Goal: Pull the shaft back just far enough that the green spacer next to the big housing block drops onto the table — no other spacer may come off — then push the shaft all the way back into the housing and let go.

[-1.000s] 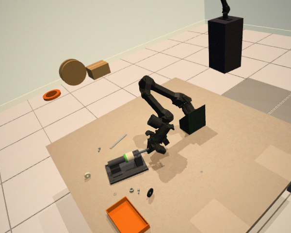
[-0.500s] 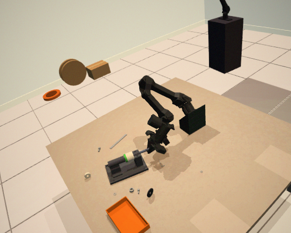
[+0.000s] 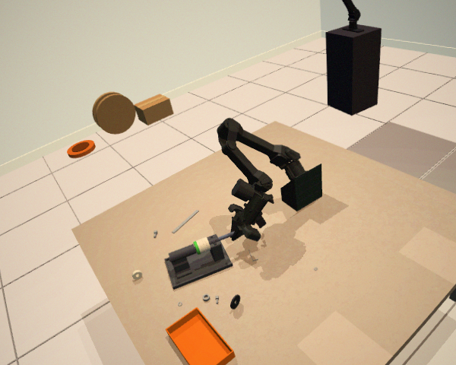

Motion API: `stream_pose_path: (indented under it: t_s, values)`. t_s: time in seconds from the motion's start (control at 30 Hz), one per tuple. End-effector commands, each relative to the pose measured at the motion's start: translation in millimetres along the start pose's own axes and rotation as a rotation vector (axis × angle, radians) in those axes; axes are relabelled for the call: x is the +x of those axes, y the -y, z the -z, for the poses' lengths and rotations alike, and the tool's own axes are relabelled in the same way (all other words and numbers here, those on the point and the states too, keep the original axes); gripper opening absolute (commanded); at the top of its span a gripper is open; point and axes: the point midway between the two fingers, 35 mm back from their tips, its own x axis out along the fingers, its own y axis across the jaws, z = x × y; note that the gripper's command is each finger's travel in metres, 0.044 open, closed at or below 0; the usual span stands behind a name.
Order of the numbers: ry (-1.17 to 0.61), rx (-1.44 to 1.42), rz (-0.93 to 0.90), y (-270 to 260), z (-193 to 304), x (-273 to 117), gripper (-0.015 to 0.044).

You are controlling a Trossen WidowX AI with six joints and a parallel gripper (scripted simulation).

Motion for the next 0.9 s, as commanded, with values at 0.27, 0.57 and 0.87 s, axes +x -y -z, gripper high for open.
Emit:
stream_pose_path:
  t_s: [0.27,0.57,0.87]
  values:
    - [0.0,0.003,-0.002,0.1,-1.0,-1.4,0.0]
    - [0.0,0.003,-0.002,0.1,-1.6,-2.0,0.0]
    - [0.0,0.003,-0.002,0.1,-2.2,-2.6,0.0]
